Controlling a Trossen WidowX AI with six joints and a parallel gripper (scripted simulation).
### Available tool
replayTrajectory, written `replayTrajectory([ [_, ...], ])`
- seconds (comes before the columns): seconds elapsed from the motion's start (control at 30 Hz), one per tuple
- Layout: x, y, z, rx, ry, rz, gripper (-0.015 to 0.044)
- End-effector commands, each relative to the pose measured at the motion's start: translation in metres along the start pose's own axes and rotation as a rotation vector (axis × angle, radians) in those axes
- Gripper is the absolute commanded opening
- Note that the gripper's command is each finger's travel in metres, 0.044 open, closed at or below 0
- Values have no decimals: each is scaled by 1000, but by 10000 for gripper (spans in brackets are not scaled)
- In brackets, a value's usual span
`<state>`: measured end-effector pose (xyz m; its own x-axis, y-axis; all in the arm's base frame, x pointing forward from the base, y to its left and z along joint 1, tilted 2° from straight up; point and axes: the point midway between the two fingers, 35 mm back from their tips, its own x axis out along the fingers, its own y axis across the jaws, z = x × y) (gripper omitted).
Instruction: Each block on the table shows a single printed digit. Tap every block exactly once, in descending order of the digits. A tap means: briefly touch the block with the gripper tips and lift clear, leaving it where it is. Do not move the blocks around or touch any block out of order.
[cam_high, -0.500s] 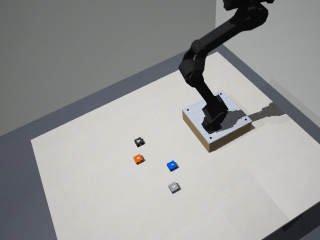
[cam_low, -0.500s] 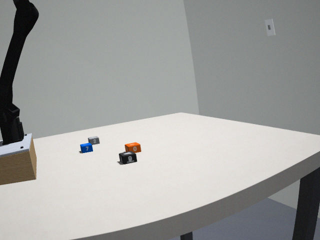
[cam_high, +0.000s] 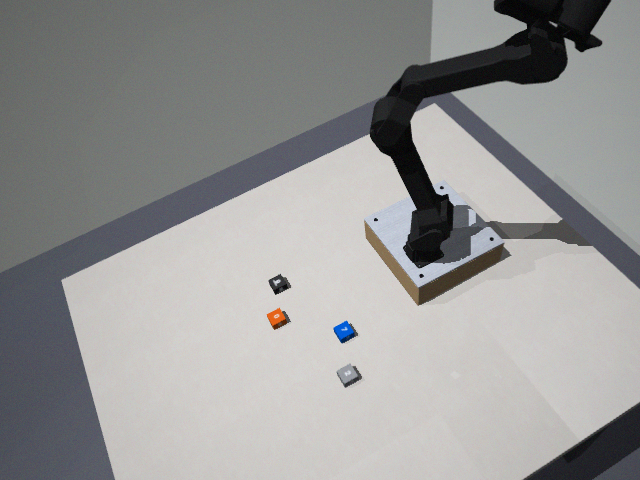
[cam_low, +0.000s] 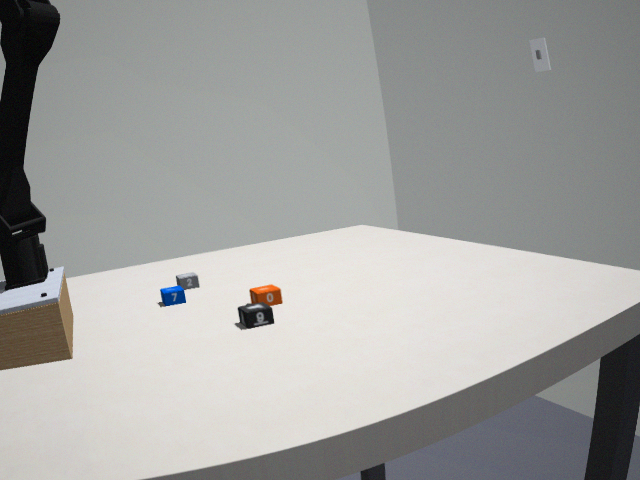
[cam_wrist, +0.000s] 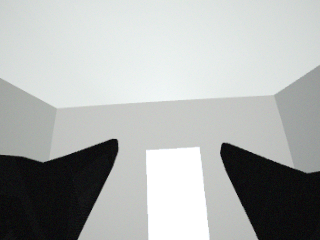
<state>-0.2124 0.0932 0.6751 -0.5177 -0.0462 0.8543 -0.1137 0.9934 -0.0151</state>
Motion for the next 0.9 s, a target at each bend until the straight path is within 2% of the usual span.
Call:
replayTrajectory([
  [0.0,-15,64,12,30,-69,195,400],
  [0.23,-78,184,0,89,-92,602,400],
  [0.47,-179,276,-50,150,38,1012,400],
  [0.67,-284,314,-112,195,262,1322,400],
  [0.87,-393,313,-176,227,571,1569,400],
])
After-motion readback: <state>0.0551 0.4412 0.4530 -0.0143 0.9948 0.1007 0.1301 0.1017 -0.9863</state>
